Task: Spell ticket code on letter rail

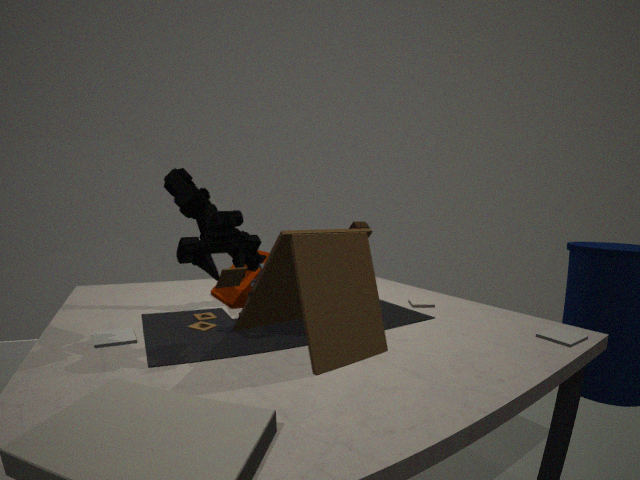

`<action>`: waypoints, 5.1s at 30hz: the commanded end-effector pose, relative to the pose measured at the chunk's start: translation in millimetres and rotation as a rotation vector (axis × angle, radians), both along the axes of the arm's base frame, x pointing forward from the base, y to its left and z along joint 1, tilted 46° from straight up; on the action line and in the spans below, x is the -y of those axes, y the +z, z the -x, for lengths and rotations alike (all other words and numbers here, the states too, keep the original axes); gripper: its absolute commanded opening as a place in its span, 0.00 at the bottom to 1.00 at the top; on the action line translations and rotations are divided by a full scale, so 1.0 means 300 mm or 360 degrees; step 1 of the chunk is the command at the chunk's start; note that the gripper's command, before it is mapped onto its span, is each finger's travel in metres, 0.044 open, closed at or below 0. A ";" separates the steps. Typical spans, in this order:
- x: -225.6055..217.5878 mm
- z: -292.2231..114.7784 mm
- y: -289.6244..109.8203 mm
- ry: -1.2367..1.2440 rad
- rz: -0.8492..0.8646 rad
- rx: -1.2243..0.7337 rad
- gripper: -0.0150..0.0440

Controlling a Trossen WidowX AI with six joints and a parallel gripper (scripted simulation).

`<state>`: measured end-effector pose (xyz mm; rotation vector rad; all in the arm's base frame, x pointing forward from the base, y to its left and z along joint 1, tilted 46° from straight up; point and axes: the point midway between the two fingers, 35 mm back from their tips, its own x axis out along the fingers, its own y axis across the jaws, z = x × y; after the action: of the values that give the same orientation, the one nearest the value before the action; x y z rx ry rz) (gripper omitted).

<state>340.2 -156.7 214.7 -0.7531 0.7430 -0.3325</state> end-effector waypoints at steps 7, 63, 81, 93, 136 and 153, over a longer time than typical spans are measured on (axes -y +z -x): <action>-0.011 0.001 -0.011 -0.0007 -0.0004 0.0007 0.25; -0.074 -0.003 -0.081 -0.0007 -0.0006 0.0005 0.25; -0.095 -0.005 -0.106 -0.0007 -0.0007 0.0005 0.25; -0.109 -0.006 -0.121 -0.0007 -0.0007 0.0005 0.25; -0.158 -0.009 -0.174 -0.0007 -0.0009 0.0004 0.25; -0.173 -0.009 -0.188 -0.0007 -0.0009 0.0004 0.25</action>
<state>343.0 -105.0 159.0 -0.7500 0.7429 -0.3309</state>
